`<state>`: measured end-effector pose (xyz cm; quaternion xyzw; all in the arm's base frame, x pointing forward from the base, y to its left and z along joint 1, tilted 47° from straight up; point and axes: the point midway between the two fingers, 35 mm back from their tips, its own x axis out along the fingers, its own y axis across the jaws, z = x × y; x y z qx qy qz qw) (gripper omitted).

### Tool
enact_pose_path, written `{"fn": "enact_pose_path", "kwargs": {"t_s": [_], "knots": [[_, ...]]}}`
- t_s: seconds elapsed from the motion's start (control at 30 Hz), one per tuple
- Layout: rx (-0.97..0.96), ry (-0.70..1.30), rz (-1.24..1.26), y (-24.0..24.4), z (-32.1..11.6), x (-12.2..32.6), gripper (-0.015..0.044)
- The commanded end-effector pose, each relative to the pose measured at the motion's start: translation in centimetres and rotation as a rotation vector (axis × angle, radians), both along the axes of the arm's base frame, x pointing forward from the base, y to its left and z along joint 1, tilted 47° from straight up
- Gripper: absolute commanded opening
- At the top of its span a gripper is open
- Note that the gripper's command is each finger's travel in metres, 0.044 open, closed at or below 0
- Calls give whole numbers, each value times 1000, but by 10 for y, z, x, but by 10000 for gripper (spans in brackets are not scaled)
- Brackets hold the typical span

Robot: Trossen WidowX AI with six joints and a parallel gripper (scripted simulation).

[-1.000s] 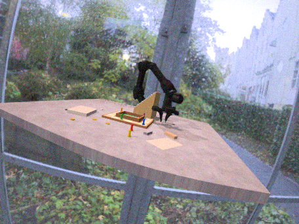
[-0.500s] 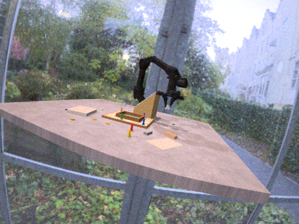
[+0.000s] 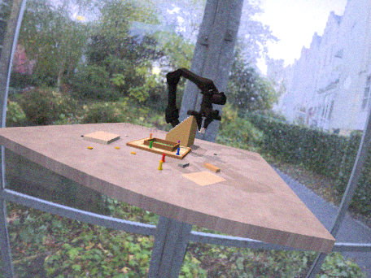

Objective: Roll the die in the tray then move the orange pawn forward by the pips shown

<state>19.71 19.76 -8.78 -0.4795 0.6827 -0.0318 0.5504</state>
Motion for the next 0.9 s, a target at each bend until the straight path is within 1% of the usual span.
{"fn": "enact_pose_path", "kwargs": {"t_s": [0.0, 0.4, 0.87], "knots": [[-4, 61, 73, -11, 10, 13, 0], [-15, 254, 271, -49, 40, 45, 0], [-52, 471, 500, -102, 73, 72, 0]]}}
